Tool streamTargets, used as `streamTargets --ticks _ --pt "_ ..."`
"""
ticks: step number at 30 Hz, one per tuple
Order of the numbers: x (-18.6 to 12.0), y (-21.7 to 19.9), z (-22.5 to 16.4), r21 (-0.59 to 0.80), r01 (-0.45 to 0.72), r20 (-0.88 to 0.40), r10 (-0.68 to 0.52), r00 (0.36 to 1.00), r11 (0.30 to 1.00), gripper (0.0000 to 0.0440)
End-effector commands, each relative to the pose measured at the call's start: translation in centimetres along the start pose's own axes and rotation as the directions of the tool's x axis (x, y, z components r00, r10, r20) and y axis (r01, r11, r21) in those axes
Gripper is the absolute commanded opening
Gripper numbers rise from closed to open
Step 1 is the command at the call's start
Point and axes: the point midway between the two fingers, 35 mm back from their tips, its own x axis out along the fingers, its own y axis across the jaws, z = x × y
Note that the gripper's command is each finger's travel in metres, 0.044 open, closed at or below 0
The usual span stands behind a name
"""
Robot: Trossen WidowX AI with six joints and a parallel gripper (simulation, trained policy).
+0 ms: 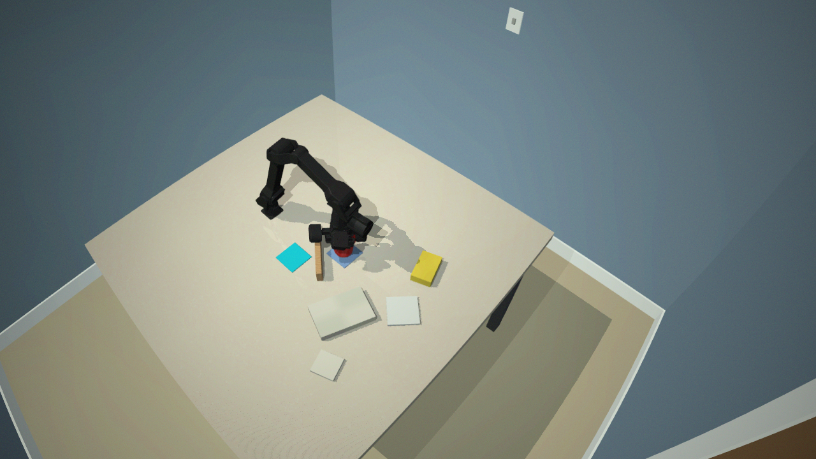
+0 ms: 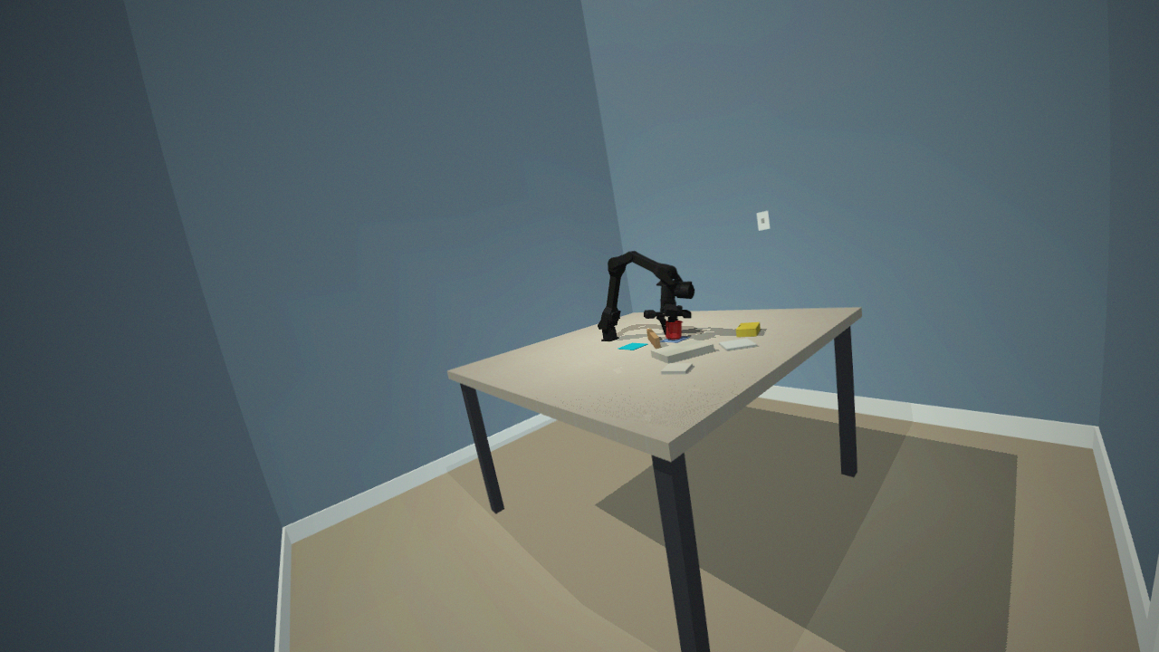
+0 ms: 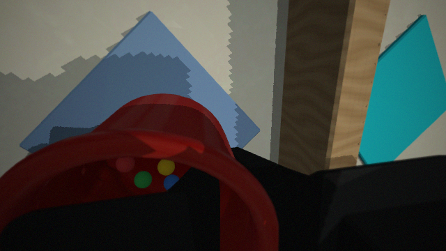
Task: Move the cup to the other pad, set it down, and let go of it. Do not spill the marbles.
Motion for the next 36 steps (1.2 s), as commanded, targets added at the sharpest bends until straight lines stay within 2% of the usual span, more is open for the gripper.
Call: streamTargets --ticks 1,18,36 --pt "0.9 -0.7 -0.7 -0.022 0.031 -0.026 -0.032 0.999 0.999 0.0004" --pt "-2.1 -2.1 -1.0 0.015 -0.007 -0.016 0.007 1.0 1.0 0.0002" --pt "-6.6 -5.5 -0.3 0.147 -0.084 0.034 0.08 0.996 0.986 0.0"
